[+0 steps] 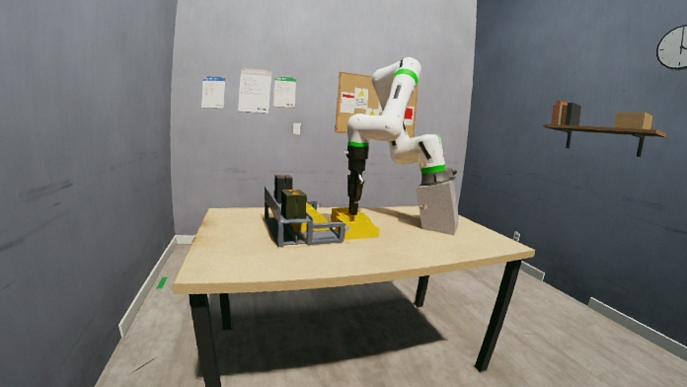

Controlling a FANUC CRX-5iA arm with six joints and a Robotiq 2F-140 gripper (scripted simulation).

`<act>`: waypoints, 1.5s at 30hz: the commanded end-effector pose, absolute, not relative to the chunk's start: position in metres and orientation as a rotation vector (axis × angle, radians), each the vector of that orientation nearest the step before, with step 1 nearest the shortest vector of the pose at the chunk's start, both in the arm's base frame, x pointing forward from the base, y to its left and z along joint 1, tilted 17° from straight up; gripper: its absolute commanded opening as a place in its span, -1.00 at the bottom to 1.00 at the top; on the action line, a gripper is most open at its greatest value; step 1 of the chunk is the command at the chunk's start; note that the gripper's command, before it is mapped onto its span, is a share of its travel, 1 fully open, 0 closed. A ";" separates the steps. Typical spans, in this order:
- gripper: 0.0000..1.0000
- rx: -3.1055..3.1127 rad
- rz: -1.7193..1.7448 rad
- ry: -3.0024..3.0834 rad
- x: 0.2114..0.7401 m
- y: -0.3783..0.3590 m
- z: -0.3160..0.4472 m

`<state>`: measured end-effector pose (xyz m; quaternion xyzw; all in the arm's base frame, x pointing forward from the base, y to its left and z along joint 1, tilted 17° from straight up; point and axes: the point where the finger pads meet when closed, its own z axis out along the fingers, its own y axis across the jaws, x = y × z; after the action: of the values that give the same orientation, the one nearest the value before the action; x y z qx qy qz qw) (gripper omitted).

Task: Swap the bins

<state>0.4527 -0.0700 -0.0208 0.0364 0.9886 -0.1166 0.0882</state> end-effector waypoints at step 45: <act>-0.53 0.108 -0.347 2.941 0.460 -0.079 -0.058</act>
<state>0.4593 -0.0793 -0.0581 0.0364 0.9886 -0.1166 0.0883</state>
